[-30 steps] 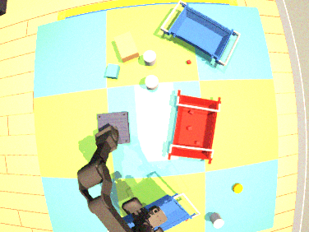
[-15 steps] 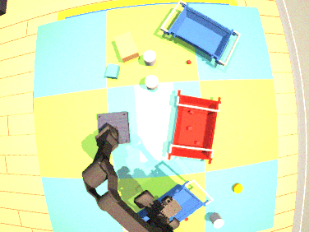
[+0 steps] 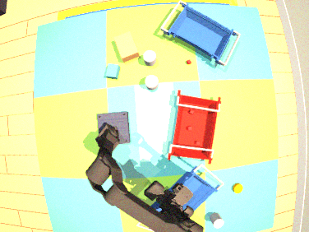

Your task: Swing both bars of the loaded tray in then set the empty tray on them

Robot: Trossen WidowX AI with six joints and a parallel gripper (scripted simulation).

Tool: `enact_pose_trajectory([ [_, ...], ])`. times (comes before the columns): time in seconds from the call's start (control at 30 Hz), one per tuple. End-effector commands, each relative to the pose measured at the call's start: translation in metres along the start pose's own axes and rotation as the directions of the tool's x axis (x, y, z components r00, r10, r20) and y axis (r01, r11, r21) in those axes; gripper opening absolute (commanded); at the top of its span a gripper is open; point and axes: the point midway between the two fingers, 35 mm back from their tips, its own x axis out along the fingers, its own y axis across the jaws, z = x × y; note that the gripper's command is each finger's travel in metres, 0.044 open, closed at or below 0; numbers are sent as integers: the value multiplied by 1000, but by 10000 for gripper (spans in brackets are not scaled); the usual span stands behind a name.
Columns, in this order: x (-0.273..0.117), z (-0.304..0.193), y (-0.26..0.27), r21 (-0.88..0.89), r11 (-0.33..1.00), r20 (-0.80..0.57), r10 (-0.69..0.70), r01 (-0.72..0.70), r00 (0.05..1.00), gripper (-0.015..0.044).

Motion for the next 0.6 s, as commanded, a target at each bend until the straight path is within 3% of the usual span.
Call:
enact_pose_trajectory([
  [0.0, -8, 17, -1, -37, 999, -3, -31, 31, 1000, 0],
  [0.57, -7, 82, 11, -183, 983, 2, -30, 29, 1000, 0],
])
